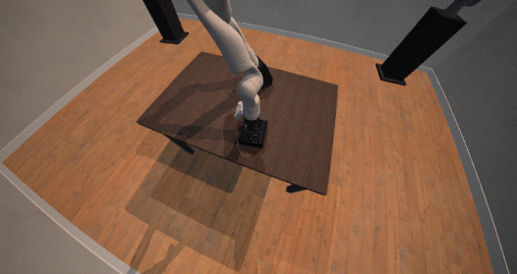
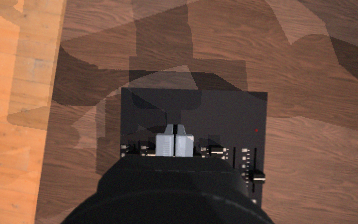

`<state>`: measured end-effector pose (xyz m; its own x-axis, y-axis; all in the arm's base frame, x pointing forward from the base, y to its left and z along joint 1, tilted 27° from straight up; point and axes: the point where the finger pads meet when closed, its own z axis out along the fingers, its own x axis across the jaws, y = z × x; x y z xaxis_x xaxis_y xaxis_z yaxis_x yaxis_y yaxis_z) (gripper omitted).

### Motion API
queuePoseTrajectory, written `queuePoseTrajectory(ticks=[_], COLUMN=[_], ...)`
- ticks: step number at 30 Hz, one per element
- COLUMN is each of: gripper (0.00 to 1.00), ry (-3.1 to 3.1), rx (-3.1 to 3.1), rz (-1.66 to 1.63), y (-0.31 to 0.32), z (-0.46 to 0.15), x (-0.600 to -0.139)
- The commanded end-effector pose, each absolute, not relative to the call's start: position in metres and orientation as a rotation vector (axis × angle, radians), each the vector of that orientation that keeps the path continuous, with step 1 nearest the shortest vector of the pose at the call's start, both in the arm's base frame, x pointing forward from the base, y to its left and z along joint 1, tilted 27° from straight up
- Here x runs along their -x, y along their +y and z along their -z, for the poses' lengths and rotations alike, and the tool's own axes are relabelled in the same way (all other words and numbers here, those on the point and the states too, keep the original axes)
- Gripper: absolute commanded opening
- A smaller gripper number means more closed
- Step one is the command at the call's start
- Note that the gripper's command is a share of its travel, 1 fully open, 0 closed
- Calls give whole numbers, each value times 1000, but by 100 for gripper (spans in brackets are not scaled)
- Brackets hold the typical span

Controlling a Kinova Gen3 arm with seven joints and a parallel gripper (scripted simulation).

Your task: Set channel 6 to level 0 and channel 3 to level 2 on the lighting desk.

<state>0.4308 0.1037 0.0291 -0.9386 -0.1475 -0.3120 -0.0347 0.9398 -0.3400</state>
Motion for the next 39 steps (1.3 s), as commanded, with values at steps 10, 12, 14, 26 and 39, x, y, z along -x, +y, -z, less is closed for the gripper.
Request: queuePoseTrajectory(ticks=[10,12,14,26,39], gripper=[0,0,0,0,0], ry=[2758,2758,2758,2758,2758], rx=[134,134,134,134,134], rz=[473,473,473,473,473], y=[104,104,104,103,101], z=[-30,-30,-30,-26,-20], x=[-431,-431,-431,-432,-435])
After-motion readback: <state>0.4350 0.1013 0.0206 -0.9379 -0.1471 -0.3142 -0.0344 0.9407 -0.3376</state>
